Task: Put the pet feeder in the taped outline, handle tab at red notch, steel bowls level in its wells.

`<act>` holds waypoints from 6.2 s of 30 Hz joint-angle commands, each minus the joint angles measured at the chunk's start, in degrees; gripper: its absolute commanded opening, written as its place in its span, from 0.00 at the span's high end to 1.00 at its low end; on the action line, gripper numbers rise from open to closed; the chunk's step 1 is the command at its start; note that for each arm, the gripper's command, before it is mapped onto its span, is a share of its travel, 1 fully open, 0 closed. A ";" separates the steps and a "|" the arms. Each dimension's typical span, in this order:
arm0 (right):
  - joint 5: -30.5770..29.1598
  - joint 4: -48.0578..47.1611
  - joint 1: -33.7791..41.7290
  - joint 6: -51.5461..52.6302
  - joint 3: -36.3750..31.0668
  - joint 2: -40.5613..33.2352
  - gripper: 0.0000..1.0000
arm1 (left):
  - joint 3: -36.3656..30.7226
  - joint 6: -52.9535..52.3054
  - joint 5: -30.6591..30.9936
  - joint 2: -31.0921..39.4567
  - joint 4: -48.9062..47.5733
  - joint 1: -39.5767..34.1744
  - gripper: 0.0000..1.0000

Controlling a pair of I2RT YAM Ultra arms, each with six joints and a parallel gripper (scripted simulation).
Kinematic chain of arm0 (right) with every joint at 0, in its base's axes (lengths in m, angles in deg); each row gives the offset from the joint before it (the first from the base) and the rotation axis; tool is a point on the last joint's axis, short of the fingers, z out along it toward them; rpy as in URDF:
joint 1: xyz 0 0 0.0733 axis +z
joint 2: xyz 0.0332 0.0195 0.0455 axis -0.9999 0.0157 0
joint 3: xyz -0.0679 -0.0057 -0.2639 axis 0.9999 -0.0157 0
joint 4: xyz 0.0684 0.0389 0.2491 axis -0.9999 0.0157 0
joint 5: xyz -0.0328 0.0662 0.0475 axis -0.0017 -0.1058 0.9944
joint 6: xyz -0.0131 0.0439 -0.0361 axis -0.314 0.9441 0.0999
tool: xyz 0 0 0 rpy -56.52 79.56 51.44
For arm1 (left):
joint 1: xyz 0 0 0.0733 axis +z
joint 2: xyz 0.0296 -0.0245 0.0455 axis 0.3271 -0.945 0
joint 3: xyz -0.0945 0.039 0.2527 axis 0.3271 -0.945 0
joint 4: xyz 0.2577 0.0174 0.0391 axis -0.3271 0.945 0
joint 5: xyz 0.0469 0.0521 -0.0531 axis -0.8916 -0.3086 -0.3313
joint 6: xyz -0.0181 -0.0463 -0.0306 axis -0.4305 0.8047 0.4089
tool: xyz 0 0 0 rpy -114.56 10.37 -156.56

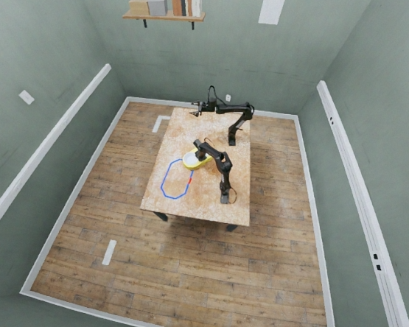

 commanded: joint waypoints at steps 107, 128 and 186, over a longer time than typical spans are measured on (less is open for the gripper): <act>2.80 -0.31 -0.12 8.35 0.57 -4.92 0.00 | -1.27 -0.86 6.96 -3.06 4.85 -1.46 0.83; 2.80 -0.31 -0.12 8.35 0.57 -4.92 0.00 | -1.27 -0.86 6.96 -3.06 4.85 -1.46 0.84; 2.80 -0.31 -0.12 8.35 0.57 -4.92 0.00 | -2.52 1.60 6.17 -1.72 4.46 16.96 0.84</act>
